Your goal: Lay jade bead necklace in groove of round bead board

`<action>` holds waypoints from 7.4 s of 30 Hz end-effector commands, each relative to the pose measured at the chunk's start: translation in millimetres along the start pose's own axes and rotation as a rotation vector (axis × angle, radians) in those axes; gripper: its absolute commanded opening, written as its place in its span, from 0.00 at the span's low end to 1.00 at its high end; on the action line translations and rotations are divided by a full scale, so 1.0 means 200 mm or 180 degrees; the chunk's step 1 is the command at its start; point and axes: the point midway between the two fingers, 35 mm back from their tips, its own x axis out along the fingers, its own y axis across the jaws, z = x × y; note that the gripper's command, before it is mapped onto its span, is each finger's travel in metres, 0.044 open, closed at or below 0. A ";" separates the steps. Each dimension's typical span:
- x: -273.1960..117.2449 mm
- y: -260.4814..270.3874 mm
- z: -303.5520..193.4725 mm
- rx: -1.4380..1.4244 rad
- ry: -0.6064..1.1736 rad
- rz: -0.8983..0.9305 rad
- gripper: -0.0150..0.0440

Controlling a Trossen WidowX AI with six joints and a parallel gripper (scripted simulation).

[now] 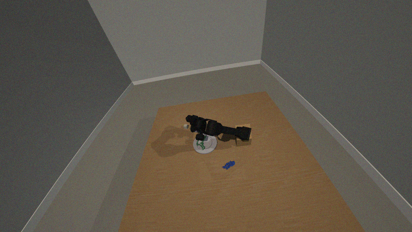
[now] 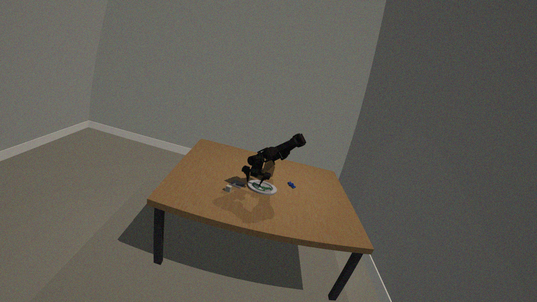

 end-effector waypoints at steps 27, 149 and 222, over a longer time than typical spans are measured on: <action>-0.02 0.00 0.00 0.0003 0.0003 -0.0003 1.00; -0.01 0.49 0.15 0.0188 0.0004 0.0014 0.25; -0.05 0.48 0.10 0.0016 0.0000 0.0013 0.46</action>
